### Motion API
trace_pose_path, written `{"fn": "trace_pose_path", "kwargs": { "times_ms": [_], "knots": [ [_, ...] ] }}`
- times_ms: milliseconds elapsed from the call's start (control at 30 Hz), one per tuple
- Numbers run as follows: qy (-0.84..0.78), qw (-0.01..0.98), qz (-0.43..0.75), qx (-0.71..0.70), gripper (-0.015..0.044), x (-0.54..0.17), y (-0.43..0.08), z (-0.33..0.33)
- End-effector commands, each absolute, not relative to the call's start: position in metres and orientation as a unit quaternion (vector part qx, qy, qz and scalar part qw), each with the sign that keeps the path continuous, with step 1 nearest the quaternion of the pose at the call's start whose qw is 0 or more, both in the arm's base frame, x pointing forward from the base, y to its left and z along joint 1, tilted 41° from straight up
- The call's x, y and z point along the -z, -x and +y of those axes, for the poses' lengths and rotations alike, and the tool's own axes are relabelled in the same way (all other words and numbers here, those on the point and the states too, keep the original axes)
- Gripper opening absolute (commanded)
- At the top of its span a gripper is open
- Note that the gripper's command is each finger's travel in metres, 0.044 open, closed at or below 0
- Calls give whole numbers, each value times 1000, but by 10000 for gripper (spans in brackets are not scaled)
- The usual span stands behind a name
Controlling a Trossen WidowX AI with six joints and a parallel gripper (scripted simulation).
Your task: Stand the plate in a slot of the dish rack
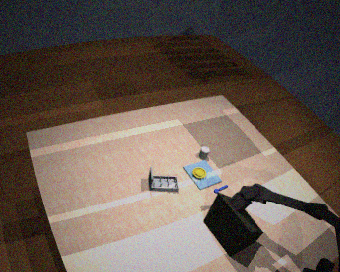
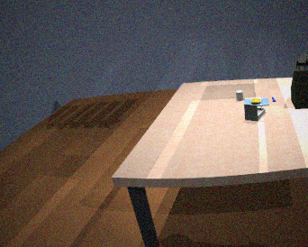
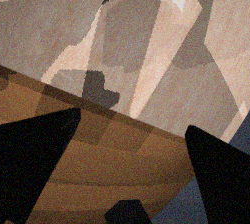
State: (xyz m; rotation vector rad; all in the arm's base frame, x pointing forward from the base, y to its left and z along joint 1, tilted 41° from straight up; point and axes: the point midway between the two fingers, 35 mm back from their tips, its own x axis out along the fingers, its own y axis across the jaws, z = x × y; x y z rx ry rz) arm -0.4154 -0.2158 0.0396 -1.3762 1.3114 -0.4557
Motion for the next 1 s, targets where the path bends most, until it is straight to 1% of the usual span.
{"fn": "trace_pose_path", "kwargs": {
  "times_ms": [0, 367, 967],
  "knots": [
    [584, 559, 556, 193, 400, -40, 415, -216],
    [630, 528, 556, 120, 400, -57, 398, -248],
    [727, 431, 534, -43, 400, -97, 347, -316]
  ]
}}
